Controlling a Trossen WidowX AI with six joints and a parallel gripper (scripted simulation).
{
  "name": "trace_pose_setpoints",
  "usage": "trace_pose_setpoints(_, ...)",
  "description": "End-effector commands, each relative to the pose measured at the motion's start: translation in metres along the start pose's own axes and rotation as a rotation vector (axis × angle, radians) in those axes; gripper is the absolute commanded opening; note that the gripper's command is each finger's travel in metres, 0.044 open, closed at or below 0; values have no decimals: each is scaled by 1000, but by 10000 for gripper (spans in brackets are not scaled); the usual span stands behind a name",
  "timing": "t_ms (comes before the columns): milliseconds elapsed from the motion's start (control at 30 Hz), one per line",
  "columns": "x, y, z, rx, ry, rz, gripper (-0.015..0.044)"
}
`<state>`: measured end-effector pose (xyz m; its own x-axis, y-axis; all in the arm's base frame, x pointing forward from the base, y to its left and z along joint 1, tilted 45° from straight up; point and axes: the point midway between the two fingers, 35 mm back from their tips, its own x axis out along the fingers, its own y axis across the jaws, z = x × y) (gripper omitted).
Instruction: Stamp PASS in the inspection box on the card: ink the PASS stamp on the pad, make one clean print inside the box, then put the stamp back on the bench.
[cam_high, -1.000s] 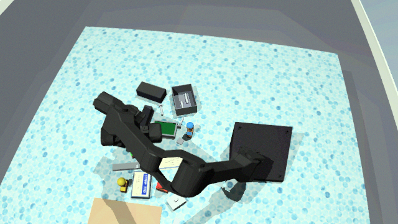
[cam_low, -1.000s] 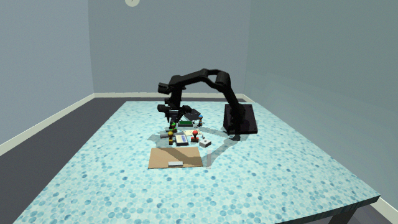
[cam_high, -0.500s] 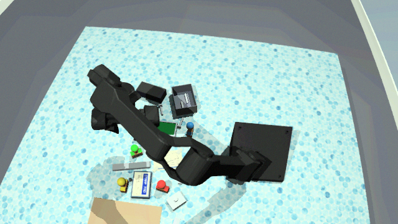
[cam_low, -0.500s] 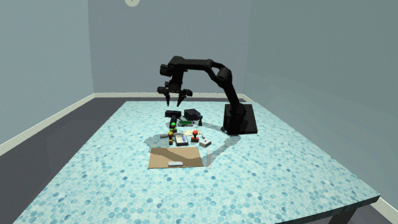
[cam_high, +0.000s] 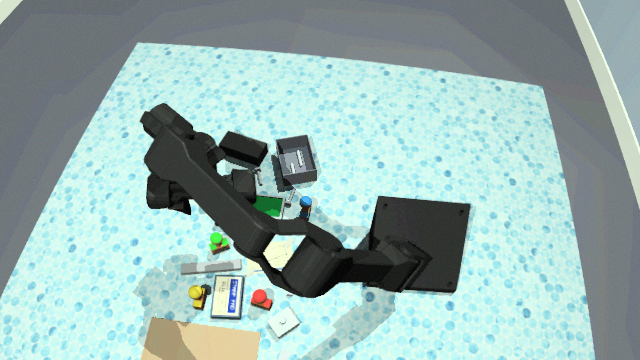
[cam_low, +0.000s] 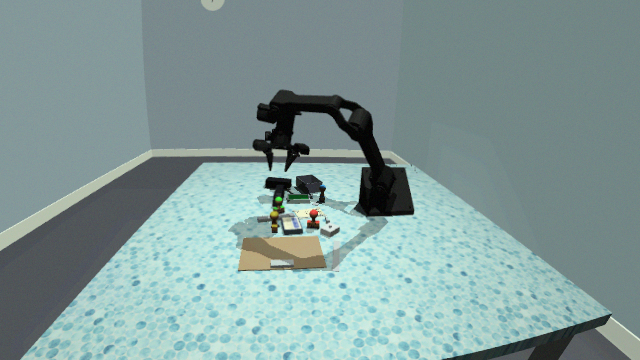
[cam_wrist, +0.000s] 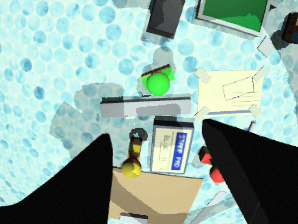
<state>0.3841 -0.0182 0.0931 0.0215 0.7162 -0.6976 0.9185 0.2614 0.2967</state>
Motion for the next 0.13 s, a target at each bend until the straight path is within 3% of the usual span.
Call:
trace_pose_setpoints(0,0,0,0,0,0,0,254)
trace_pose_setpoints(100,0,0,0,0,0,0,254)
